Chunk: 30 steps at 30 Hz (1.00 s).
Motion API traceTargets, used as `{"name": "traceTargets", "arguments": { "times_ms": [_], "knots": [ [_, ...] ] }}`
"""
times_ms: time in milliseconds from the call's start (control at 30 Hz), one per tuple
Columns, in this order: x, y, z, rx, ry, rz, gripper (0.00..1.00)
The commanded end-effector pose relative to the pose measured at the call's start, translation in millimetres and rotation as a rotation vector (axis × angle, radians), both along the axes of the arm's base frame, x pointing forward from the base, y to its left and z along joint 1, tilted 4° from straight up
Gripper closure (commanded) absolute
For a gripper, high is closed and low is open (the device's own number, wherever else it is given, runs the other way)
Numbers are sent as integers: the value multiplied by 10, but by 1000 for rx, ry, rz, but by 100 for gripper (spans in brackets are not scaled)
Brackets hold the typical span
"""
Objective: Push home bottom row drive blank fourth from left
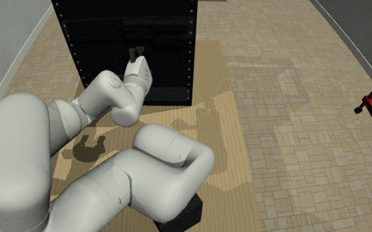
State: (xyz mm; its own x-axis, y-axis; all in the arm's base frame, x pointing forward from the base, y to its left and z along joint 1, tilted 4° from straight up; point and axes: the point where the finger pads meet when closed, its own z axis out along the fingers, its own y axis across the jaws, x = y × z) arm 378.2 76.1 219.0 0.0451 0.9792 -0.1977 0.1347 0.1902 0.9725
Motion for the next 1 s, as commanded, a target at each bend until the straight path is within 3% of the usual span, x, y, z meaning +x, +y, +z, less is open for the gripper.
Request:
{"name": "traceTargets", "arguments": {
  "times_ms": [0,467,967],
  "knots": [
    [-25,29,112,36,-36,2,0],
    [-78,122,415,163,-143,22,0],
    [-109,163,538,218,-186,34,0]
  ]
}}
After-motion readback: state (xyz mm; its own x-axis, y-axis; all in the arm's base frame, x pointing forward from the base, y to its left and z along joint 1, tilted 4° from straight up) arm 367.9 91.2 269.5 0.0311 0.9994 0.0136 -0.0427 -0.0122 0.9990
